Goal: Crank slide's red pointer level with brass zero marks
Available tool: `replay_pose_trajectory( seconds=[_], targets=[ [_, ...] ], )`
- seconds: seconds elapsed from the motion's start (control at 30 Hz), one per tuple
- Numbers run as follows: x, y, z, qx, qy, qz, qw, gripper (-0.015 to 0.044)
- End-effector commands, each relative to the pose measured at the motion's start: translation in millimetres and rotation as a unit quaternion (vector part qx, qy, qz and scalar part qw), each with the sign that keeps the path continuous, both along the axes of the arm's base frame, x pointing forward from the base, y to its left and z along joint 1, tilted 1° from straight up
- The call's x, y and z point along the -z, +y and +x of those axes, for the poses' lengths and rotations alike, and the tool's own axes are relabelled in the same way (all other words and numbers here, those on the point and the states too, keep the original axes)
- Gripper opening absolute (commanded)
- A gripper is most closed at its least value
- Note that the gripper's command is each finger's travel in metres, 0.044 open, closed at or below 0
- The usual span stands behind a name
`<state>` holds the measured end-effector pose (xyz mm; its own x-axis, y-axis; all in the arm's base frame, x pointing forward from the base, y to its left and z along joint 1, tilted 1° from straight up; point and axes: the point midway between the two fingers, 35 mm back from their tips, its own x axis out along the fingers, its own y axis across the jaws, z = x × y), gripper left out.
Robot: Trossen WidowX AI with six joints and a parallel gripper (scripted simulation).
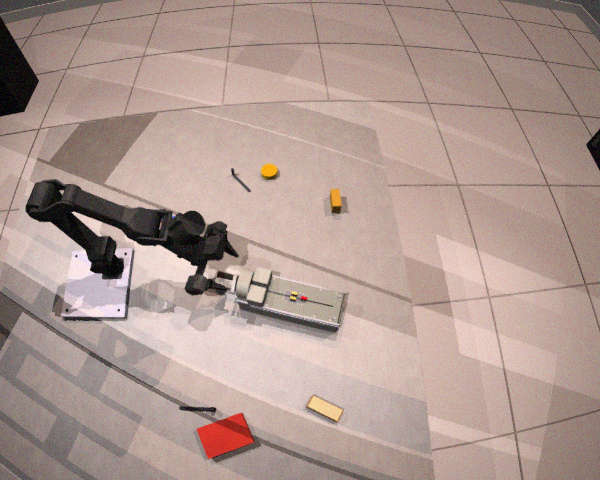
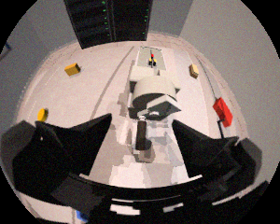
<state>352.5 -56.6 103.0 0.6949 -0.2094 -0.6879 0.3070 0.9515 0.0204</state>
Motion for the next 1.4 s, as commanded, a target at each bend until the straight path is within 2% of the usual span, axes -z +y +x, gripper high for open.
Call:
replay_pose_trajectory(
  seconds=[0.0, 1.0, 1.37],
  targets=[
    [12, -1, -1, 0.004, 0.009, 0.001, 1.0, 0.044],
    [56, 0, -3, 0.004, 0.009, 0.001, 1.0, 0.044],
    [56, 0, -3, 0.004, 0.009, 0.001, 1.0, 0.0151]
  ],
)
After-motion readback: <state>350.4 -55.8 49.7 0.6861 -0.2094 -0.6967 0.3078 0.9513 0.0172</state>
